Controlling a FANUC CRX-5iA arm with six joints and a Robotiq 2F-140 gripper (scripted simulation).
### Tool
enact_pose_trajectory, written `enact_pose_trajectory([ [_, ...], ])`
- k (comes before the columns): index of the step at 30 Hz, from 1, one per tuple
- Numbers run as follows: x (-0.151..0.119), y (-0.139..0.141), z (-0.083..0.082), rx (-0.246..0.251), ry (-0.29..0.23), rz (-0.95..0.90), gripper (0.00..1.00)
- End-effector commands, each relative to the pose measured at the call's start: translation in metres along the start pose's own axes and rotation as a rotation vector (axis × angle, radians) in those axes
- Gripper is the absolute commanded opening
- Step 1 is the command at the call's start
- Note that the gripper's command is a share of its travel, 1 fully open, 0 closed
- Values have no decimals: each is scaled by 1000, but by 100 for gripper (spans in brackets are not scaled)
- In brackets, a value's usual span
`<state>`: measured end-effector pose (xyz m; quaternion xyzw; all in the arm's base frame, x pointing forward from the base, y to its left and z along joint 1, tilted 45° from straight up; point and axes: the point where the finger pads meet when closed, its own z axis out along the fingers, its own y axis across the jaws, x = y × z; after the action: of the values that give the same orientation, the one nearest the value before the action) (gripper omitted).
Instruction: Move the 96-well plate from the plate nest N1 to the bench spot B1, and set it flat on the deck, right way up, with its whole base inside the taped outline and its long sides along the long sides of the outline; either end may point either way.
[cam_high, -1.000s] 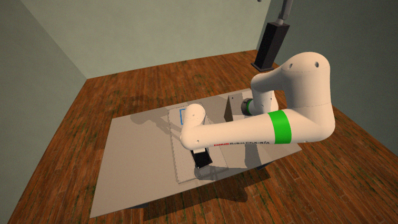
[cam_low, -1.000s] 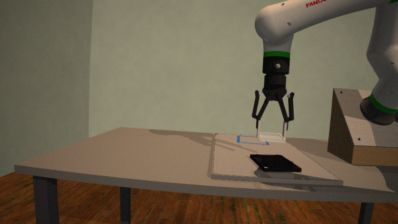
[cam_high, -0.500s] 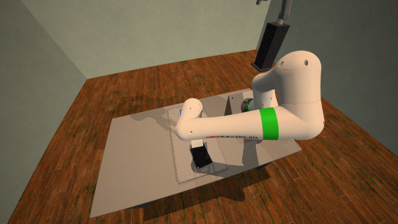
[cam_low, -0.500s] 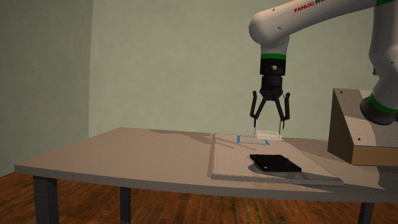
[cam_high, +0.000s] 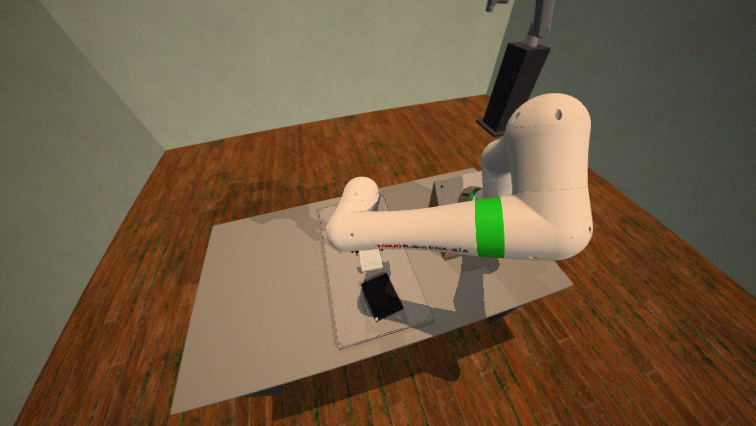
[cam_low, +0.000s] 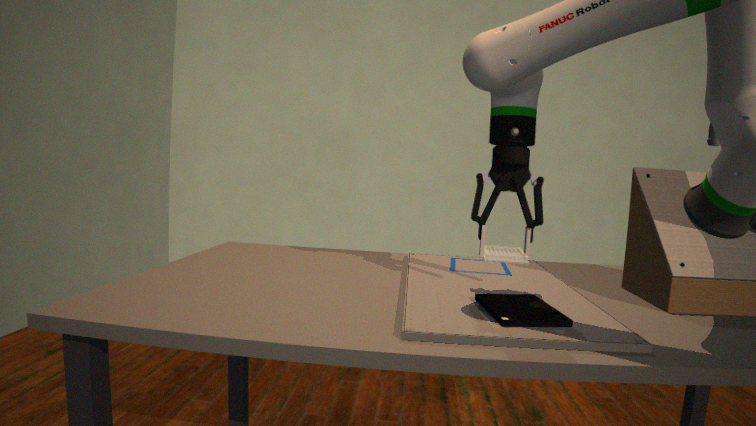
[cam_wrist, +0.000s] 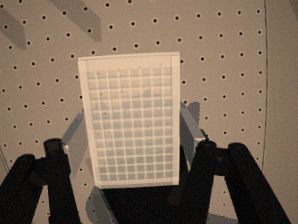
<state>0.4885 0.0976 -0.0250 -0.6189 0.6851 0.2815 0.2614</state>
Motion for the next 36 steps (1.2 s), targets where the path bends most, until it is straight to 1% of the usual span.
enact_pose_trajectory([
  [1,11,-2,0,0,0,0,0],
  [14,54,-7,1,0,0,0,0],
  [16,54,-7,1,0,0,0,0],
  [31,103,-13,3,0,0,0,0],
  [33,103,-13,3,0,0,0,0],
  [36,113,-15,3,0,0,0,0],
])
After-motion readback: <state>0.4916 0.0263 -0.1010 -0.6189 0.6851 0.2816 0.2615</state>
